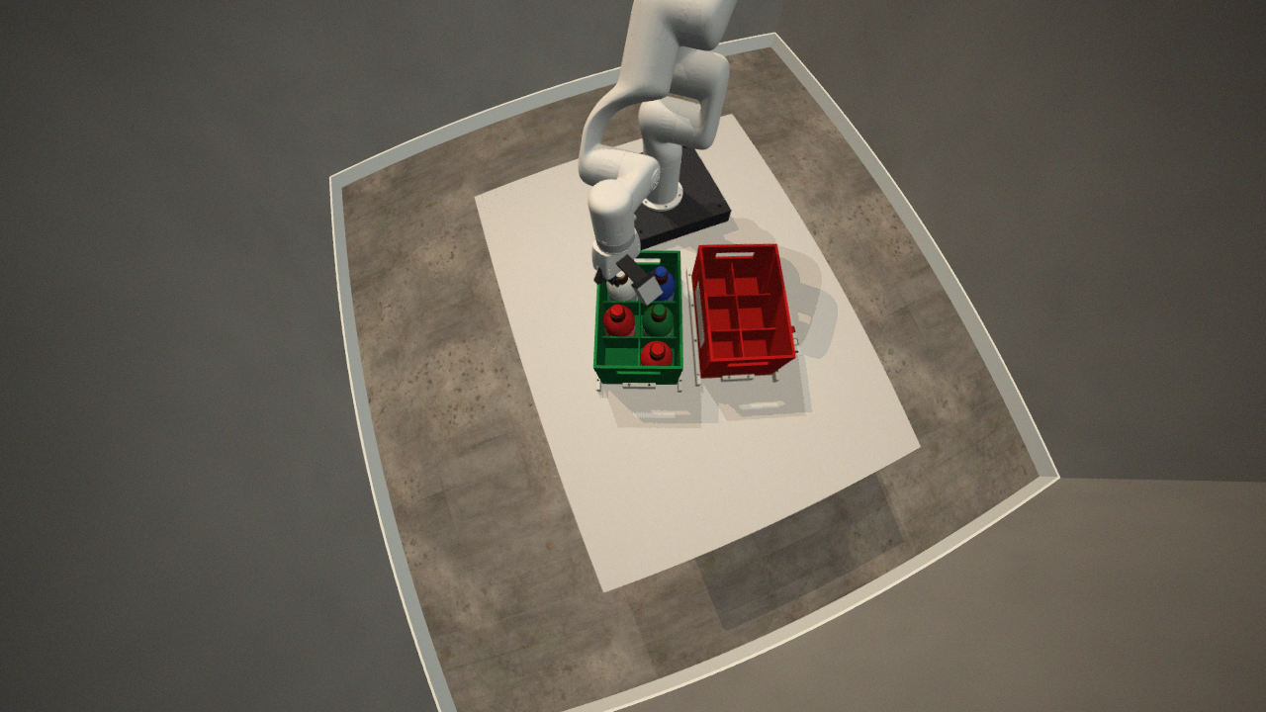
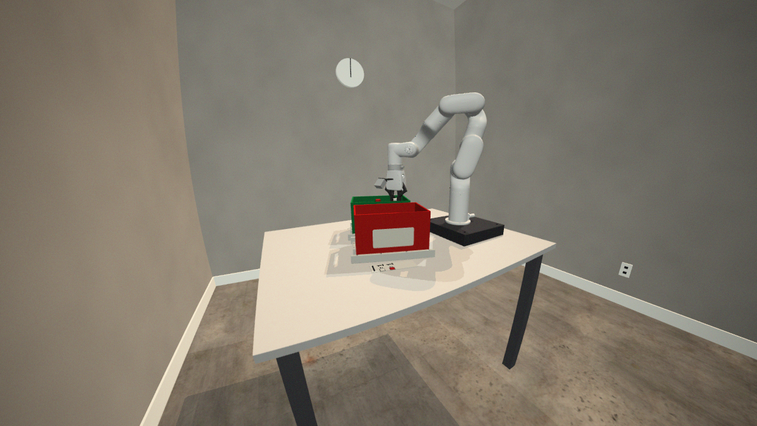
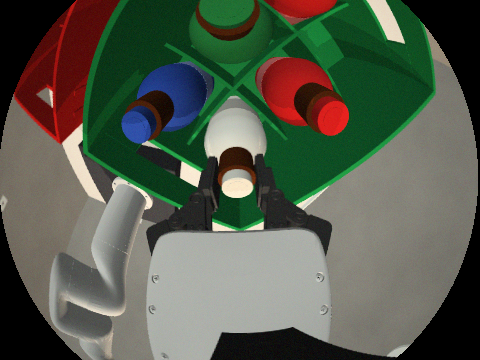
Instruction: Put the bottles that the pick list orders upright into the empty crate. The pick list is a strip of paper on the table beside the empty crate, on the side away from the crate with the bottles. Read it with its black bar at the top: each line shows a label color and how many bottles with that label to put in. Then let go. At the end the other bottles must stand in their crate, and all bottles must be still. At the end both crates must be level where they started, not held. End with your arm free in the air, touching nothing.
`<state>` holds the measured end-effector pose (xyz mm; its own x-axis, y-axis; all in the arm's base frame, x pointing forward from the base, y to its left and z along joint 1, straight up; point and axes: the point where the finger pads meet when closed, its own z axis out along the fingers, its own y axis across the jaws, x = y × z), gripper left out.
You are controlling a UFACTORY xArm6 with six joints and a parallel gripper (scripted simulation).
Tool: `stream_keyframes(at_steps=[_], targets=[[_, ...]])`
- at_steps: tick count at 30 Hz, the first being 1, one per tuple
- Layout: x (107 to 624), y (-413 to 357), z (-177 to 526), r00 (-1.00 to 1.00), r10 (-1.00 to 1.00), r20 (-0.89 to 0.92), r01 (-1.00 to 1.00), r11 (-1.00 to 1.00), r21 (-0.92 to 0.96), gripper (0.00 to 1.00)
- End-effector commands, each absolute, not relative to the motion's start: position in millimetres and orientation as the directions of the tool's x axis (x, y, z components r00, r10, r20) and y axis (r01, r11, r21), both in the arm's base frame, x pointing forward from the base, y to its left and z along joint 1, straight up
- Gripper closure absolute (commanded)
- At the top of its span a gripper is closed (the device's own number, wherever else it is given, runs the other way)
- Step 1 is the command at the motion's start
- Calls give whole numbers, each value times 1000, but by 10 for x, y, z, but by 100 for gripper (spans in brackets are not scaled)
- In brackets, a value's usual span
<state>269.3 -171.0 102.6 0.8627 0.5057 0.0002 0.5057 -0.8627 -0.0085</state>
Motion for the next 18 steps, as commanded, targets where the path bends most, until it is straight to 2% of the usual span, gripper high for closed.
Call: stream_keyframes(at_steps=[1, 18], targets=[[2706, -1718, 1040, 863, 506, 2, 506, -863, -5, 100], [2707, -1719, 1190, 863, 506, 2, 506, -863, -4, 100]])
